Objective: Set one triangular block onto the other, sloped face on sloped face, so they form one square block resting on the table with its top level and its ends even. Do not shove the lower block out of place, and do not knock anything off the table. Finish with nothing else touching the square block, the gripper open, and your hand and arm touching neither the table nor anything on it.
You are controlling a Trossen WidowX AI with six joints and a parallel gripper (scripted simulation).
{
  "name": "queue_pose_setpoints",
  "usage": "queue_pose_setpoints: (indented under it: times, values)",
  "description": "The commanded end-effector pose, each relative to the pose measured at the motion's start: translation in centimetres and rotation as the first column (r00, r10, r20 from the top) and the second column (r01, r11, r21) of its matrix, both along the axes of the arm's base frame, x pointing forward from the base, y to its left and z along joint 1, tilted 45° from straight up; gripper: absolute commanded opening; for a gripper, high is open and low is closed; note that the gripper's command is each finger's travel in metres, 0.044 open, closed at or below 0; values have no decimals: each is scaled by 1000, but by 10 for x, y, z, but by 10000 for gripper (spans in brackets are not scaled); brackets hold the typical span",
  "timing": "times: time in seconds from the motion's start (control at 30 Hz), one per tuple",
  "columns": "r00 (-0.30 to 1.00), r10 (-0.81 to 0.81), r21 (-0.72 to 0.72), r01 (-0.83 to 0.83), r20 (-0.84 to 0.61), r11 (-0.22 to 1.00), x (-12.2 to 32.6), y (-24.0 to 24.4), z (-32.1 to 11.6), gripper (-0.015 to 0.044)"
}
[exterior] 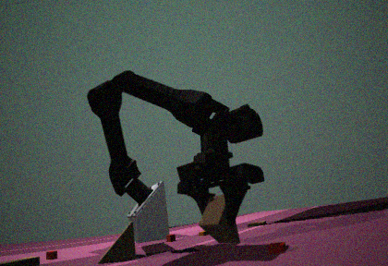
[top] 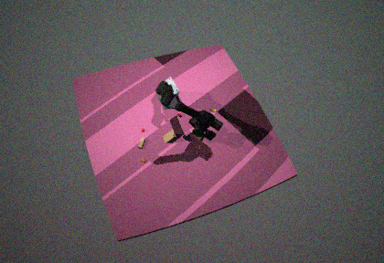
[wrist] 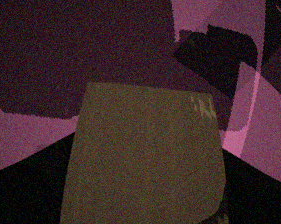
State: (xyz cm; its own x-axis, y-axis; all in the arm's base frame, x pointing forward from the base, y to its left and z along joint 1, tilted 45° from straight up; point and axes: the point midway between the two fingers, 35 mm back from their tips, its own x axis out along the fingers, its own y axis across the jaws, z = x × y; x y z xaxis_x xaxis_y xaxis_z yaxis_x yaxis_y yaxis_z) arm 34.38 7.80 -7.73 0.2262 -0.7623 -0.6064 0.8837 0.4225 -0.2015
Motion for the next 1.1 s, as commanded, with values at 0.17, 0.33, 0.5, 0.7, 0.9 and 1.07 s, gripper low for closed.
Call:
queue_pose_setpoints:
  times: [0.17, 0.33, 0.5, 0.7, 0.9, 1.07]
  values:
    - [994, 56, -190, -37, 94, 981, -6, 12, -7, 0]
    - [985, 96, -305, -49, 142, 951, -10, 17, -14, 0]
    - [973, 140, -417, -51, 184, 908, -14, 22, -21, 0]
    - [972, 144, -446, -47, 186, 894, -17, 21, -25, 26]
    - [972, 144, -446, -47, 186, 894, -17, 21, -25, 184]
    - [972, 144, -446, -47, 186, 894, -17, 21, -25, 315]
